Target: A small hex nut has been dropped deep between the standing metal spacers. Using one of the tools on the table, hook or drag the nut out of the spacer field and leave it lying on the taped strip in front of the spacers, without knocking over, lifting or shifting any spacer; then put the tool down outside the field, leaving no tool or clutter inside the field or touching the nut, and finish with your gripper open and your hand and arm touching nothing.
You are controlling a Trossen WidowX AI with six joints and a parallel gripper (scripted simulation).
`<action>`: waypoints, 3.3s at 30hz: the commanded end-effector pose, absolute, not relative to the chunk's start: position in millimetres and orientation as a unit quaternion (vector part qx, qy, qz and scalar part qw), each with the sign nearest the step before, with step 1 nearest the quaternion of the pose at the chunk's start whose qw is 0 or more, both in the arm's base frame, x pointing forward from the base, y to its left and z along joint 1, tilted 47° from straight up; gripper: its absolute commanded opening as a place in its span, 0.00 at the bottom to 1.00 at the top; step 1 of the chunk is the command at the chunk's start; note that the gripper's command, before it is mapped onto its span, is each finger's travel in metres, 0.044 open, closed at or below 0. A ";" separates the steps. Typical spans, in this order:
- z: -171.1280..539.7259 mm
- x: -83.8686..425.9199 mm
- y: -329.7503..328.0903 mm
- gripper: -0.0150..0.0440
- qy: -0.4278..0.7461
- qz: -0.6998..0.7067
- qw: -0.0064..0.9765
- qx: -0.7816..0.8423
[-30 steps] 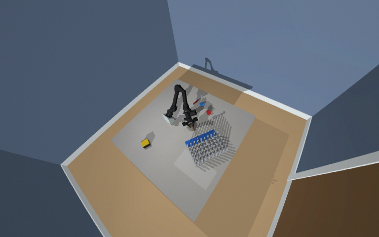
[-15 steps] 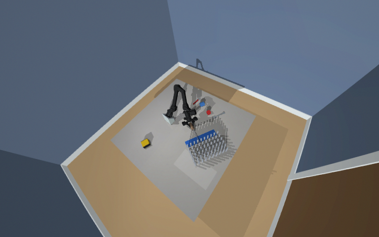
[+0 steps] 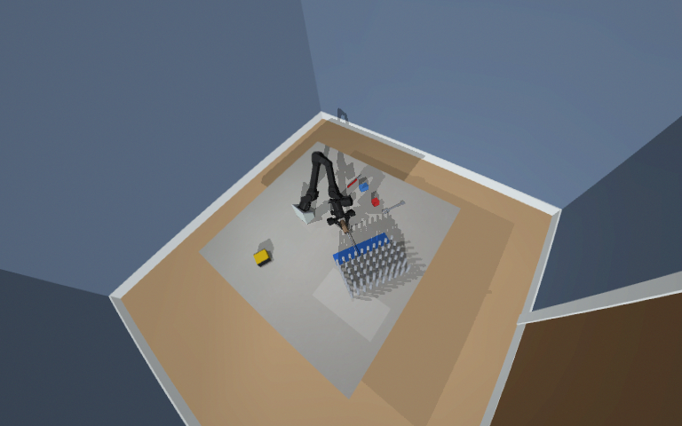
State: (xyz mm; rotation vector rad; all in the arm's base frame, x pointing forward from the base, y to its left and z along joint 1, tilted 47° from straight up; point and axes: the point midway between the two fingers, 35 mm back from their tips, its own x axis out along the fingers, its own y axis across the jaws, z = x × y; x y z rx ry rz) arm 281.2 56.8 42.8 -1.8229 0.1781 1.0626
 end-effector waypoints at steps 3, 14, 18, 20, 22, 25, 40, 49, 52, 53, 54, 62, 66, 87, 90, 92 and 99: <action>46.9 282.4 53.2 0.25 0.073 0.435 0.489 -0.752; 52.2 282.7 48.2 0.25 0.072 0.434 0.489 -0.753; 54.1 282.7 46.4 0.25 0.071 0.434 0.489 -0.753; 54.9 282.7 45.6 0.25 0.071 0.434 0.489 -0.753; 55.5 282.3 45.3 0.25 0.071 0.434 0.489 -0.753; 57.4 279.1 46.3 0.25 0.071 0.434 0.489 -0.753; 70.8 244.4 57.2 0.25 0.073 0.435 0.490 -0.752; 84.1 247.3 39.4 0.25 0.078 0.441 0.483 -0.753; 91.0 248.0 31.0 0.25 0.079 0.443 0.480 -0.753; 93.4 248.1 28.2 0.25 0.079 0.444 0.480 -0.753; 95.8 248.1 25.4 0.25 0.080 0.444 0.479 -0.753; 116.0 246.1 3.4 0.25 0.080 0.447 0.477 -0.752; 126.9 243.8 -7.3 0.25 0.079 0.446 0.478 -0.753; 141.2 245.5 -45.9 0.25 0.112 0.449 0.504 -0.729; 137.1 250.6 -57.0 0.25 0.125 0.449 0.510 -0.723; 133.9 253.7 -64.9 0.25 0.132 0.449 0.513 -0.719; 121.2 263.0 -93.3 0.25 0.158 0.450 0.523 -0.706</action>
